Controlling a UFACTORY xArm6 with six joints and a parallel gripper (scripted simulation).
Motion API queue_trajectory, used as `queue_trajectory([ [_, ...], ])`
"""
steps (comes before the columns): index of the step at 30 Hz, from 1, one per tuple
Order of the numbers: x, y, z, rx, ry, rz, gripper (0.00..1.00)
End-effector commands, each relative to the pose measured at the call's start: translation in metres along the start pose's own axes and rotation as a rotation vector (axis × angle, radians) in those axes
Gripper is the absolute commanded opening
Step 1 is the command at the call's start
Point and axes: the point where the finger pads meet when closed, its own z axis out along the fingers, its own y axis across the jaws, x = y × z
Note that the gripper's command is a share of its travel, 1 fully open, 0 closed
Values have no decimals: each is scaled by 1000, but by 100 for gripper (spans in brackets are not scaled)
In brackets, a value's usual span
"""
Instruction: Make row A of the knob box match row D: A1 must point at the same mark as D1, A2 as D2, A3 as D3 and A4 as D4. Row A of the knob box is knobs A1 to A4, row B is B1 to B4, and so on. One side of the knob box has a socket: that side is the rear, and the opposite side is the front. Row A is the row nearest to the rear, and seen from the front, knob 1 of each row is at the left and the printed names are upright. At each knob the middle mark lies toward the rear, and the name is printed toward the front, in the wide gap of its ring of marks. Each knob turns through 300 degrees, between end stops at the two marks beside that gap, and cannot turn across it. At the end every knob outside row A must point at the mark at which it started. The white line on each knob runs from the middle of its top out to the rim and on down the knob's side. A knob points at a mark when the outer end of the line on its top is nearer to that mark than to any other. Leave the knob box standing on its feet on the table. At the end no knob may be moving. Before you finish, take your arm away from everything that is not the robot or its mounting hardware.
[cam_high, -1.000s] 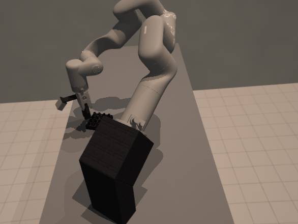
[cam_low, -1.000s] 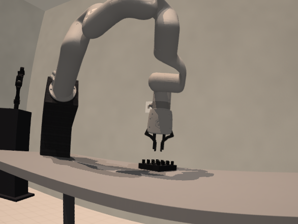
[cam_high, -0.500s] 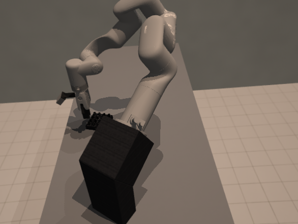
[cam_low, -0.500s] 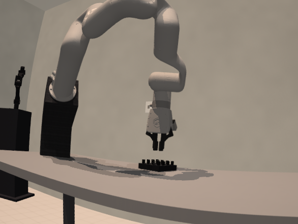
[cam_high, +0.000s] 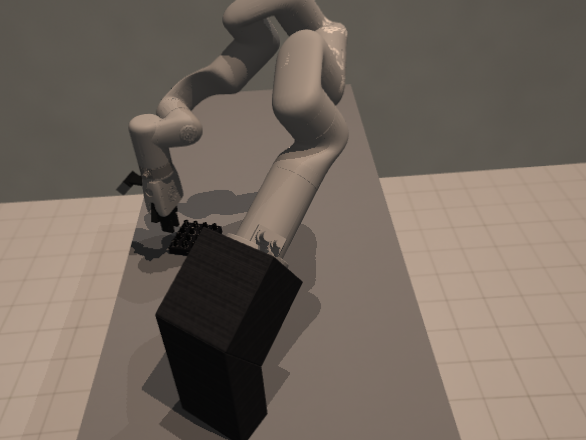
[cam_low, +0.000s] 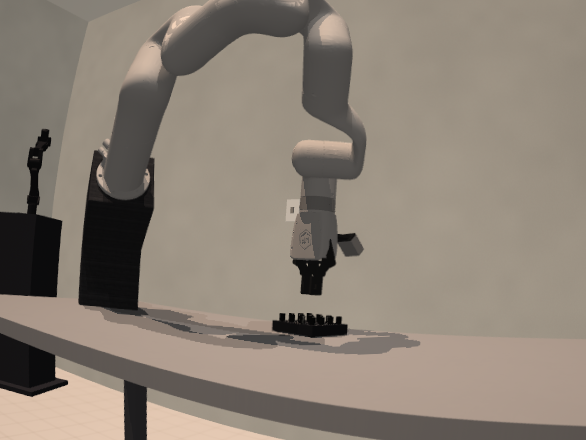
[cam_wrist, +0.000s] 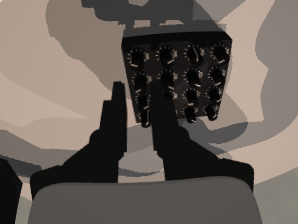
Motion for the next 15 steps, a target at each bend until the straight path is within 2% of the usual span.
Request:
queue_trajectory([
  [1,1,0,-2,-8,8,129,19],
  [15,1,0,-4,-7,10,523,19],
])
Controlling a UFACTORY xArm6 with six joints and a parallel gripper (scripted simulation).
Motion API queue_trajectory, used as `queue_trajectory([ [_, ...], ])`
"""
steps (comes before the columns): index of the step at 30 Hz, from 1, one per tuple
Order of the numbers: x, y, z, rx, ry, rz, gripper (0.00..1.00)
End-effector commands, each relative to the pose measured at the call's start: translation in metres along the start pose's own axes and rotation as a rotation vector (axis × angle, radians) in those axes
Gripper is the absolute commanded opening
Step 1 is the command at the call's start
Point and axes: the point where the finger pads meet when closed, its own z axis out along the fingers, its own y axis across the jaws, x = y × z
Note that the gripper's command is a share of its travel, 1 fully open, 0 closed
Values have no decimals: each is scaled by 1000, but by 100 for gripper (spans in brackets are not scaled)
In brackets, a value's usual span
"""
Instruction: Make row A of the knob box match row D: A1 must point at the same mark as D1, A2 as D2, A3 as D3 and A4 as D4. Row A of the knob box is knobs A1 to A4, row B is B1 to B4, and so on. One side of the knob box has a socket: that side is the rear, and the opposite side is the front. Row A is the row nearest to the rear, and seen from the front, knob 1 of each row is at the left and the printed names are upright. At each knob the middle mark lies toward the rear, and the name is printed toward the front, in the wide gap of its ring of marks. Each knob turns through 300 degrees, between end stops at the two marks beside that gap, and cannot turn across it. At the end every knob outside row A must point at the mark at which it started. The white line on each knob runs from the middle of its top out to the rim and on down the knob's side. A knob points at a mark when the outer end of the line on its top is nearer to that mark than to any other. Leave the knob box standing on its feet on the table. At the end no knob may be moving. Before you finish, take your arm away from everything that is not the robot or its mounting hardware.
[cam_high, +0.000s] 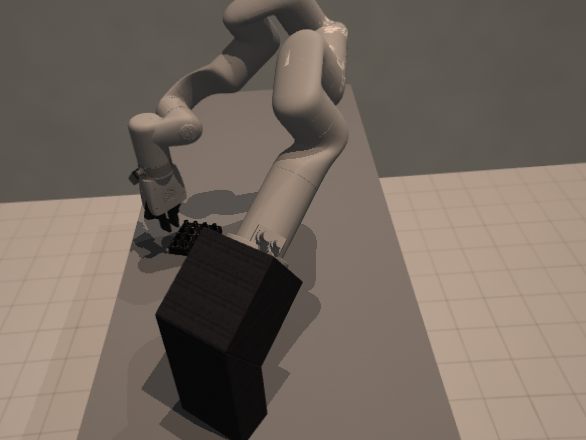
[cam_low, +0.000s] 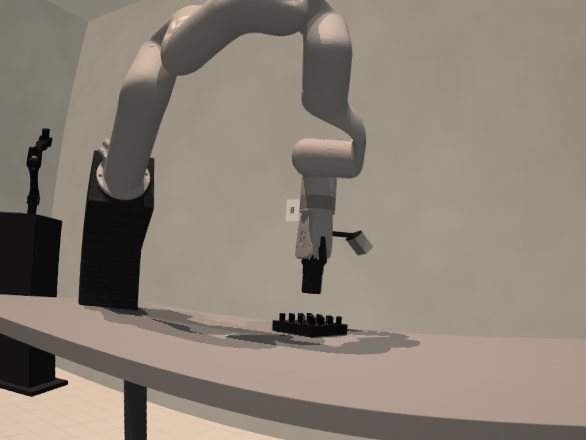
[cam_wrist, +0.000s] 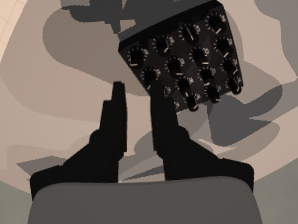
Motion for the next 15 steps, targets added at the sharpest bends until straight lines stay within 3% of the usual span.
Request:
queue_trajectory([
  [1,1,0,-2,-4,11,156,19],
  [15,1,0,-4,-2,11,521,19],
])
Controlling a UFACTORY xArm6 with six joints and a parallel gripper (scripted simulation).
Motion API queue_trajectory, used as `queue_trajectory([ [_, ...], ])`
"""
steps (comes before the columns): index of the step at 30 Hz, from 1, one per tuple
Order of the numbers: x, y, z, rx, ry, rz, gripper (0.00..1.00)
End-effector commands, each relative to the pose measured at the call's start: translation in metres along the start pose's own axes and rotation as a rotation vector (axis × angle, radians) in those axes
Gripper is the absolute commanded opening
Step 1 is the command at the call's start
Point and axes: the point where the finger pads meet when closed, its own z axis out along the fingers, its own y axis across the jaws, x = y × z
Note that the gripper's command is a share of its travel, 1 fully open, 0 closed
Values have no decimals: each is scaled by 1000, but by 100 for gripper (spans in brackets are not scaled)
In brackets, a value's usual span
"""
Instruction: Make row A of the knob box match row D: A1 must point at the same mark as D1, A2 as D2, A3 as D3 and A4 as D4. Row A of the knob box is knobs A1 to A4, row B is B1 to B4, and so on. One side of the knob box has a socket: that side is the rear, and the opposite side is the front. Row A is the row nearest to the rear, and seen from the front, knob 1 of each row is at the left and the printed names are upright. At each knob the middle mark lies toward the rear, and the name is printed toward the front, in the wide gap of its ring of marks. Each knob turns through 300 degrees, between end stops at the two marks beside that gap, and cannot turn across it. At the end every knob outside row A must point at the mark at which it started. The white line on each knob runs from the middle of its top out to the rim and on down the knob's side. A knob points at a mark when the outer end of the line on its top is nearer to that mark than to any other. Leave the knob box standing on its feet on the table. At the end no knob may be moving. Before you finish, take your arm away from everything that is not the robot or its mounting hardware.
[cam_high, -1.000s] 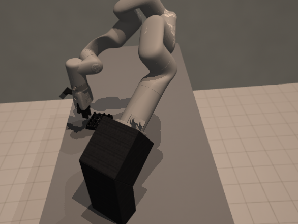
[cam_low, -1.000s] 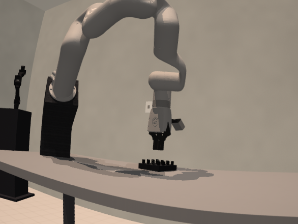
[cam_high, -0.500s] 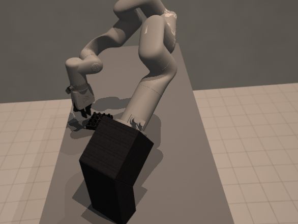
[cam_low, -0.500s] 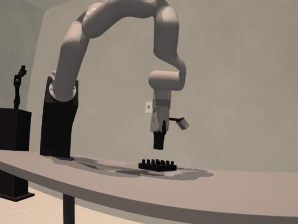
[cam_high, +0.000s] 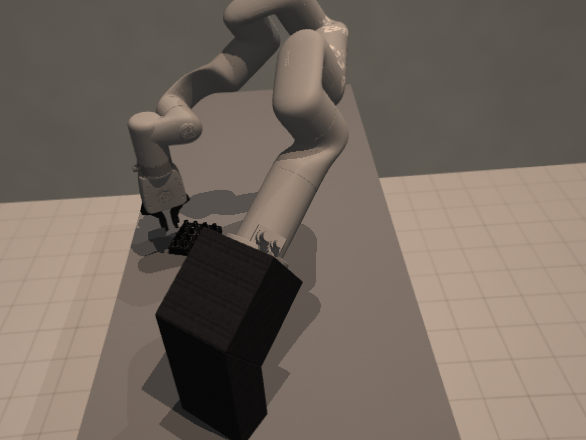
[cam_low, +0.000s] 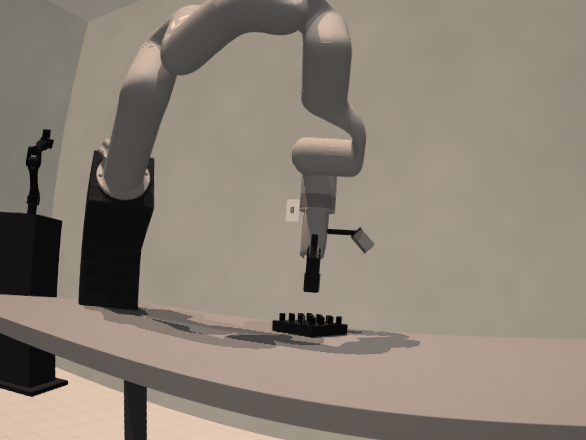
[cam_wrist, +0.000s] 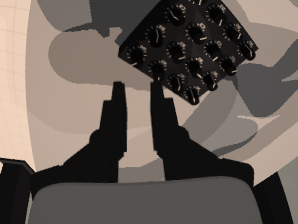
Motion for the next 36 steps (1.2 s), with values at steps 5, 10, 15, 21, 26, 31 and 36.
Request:
queue_trajectory([
  [5,1,0,-2,0,11,238,19],
  [10,1,0,-3,1,11,338,19],
  [15,1,0,-3,1,11,386,19],
  [21,1,0,-3,1,11,390,19],
  [26,1,0,-3,1,11,390,19],
  [31,1,0,-3,1,11,390,19],
  [36,1,0,-3,1,11,390,19],
])
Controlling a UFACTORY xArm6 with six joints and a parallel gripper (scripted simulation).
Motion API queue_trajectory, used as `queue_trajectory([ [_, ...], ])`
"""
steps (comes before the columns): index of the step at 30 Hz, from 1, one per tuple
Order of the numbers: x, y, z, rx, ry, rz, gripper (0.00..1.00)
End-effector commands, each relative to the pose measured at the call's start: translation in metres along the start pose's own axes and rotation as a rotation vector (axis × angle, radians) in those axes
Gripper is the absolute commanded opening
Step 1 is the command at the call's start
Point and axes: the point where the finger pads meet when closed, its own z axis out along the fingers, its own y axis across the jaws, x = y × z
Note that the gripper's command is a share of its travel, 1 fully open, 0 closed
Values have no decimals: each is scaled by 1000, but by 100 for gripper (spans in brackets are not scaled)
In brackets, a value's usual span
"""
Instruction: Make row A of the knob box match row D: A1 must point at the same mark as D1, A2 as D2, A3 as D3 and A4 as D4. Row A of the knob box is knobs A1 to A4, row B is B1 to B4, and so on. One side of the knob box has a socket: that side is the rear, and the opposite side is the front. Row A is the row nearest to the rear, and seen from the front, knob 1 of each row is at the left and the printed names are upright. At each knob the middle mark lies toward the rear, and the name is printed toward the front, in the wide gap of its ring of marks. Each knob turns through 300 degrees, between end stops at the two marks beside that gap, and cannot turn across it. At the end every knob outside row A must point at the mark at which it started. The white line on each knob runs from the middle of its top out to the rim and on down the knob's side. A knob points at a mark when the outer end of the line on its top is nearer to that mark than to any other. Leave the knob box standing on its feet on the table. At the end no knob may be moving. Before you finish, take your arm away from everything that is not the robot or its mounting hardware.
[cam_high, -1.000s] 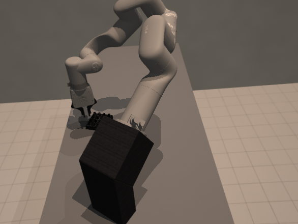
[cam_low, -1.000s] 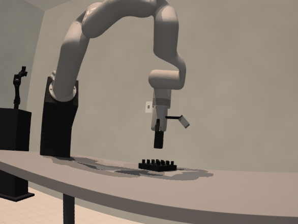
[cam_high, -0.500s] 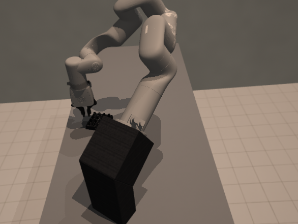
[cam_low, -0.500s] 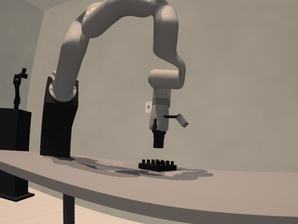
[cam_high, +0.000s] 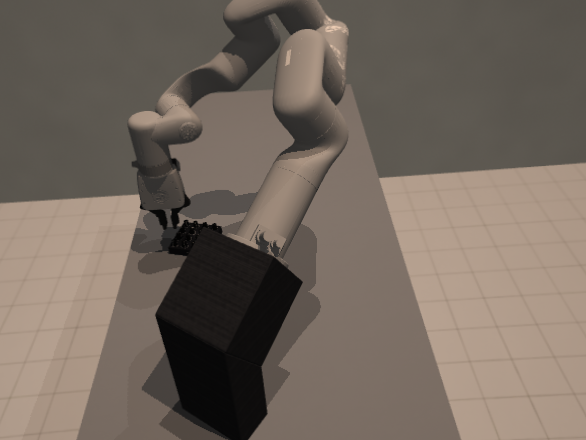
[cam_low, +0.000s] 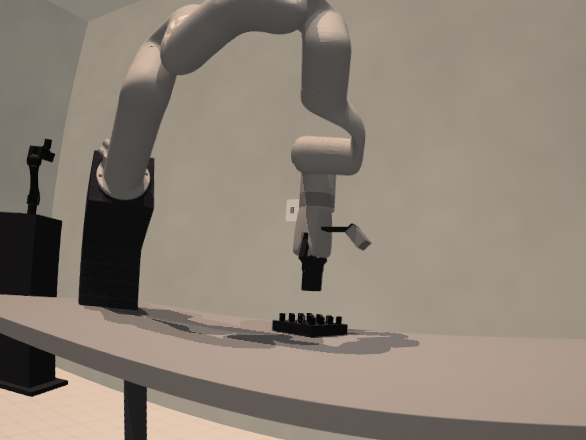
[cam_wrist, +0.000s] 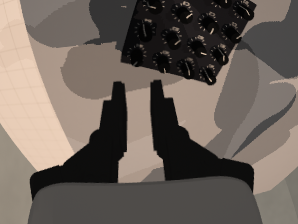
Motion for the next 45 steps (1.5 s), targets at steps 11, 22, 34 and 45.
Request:
queue_trajectory([
  [11,1,-1,-1,2,1,0,19],
  [22,1,-1,-1,2,1,0,19],
  [34,1,-1,4,2,1,1,19],
  [45,0,-1,14,2,1,1,19],
])
